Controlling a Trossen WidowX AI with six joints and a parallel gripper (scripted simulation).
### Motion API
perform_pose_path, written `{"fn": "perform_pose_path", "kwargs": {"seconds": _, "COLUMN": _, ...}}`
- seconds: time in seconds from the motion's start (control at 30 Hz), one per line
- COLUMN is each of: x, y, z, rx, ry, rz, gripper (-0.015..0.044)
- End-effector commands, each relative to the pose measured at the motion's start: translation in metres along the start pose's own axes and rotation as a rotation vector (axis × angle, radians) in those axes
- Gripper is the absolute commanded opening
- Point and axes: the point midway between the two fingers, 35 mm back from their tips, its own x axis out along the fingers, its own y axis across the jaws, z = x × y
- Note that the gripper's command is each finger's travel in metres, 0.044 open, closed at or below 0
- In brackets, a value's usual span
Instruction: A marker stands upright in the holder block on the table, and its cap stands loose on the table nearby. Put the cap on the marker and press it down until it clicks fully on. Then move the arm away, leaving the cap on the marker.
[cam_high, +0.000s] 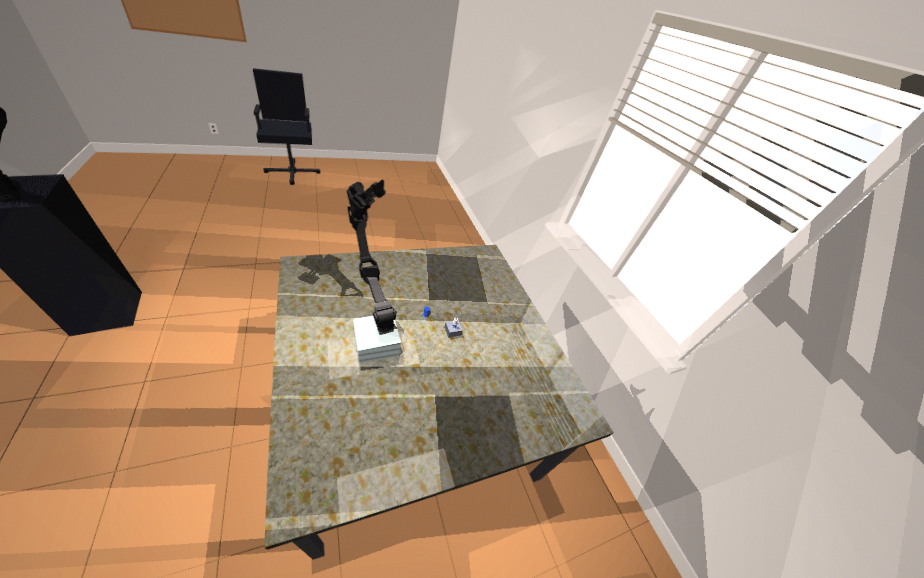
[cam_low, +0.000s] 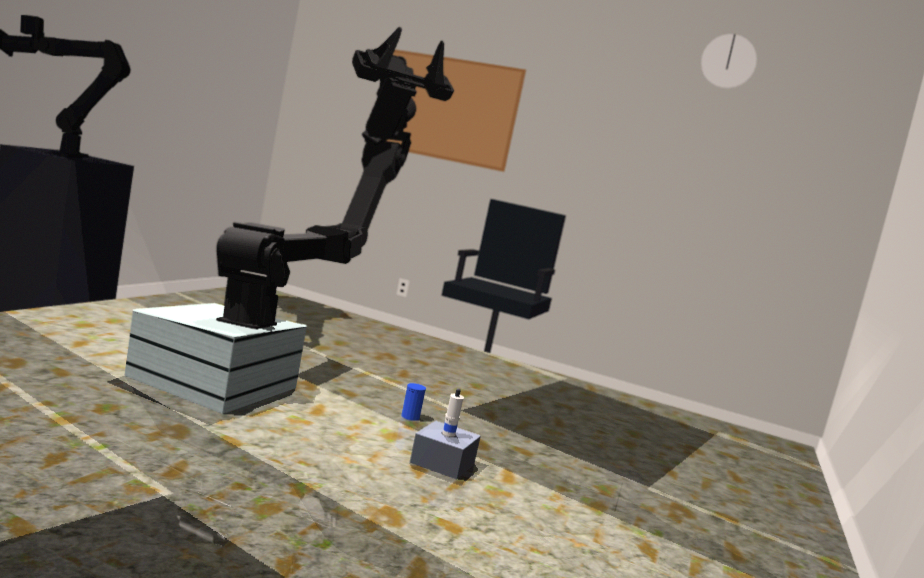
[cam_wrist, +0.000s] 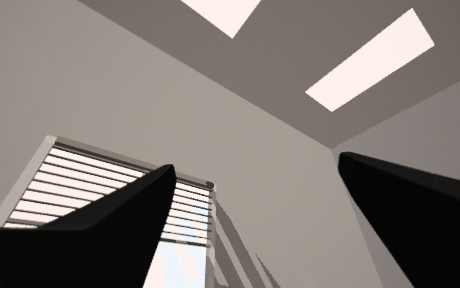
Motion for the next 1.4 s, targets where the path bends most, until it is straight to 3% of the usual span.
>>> {"fn": "perform_pose_path", "kwargs": {"seconds": 0.0, "x": 0.001, "y": -0.002, "z": 0.000, "rx": 0.001, "ry": 0.002, "rz": -0.002, "gripper": 0.0374}}
{"fn": "perform_pose_path", "kwargs": {"seconds": 0.17, "x": 0.034, "y": -0.055, "z": 0.006, "rx": 0.021, "ry": 0.071, "rz": -0.041, "gripper": 0.0242}}
{"fn": "perform_pose_path", "kwargs": {"seconds": 0.43, "x": 0.102, "y": -0.150, "z": -0.024, "rx": 0.112, "ry": 0.293, "rz": -0.060, "gripper": 0.0241}}
{"fn": "perform_pose_path", "kwargs": {"seconds": 0.8, "x": 0.178, "y": -0.227, "z": -0.137, "rx": 0.132, "ry": 0.676, "rz": 0.039, "gripper": 0.0241}}
{"fn": "perform_pose_path", "kwargs": {"seconds": 1.07, "x": 0.205, "y": -0.222, "z": -0.262, "rx": 0.174, "ry": 1.009, "rz": 0.263, "gripper": 0.0241}}
{"fn": "perform_pose_path", "kwargs": {"seconds": 1.37, "x": 0.179, "y": -0.159, "z": -0.375, "rx": 0.143, "ry": 1.311, "rz": 0.597, "gripper": 0.0241}}
